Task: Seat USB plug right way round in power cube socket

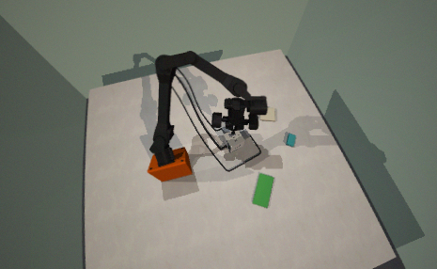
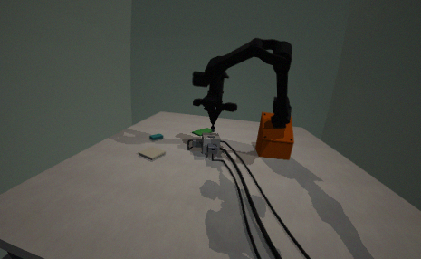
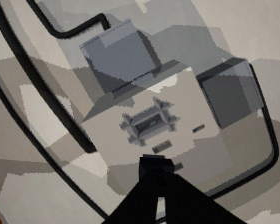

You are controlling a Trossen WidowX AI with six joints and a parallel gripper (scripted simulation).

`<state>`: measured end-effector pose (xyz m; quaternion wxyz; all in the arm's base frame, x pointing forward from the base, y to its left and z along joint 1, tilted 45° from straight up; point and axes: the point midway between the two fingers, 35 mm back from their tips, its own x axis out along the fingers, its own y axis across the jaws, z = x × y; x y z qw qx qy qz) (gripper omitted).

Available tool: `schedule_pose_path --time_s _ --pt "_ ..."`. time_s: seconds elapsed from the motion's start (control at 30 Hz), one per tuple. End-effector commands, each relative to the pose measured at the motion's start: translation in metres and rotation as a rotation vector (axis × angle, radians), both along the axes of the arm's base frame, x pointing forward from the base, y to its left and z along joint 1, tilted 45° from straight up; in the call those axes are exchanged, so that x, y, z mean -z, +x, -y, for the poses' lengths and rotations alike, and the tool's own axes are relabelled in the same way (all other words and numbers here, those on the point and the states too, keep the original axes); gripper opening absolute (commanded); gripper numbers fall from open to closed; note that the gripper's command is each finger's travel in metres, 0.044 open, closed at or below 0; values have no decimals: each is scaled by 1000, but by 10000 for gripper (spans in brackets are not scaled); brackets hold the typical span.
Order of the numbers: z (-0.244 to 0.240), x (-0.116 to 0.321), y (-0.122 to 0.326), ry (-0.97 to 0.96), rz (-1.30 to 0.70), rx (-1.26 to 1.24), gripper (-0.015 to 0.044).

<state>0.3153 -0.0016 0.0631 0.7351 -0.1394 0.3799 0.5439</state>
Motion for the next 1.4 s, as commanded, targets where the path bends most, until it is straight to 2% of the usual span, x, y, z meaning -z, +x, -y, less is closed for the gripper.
schedule_pose_path --time_s 0.0,0.57,1.37 --pt "0 0 0 -13 75 -77 0" --pt "0 0 0 -65 372 -381 0" --pt "-1 0 0 -55 373 -381 0"
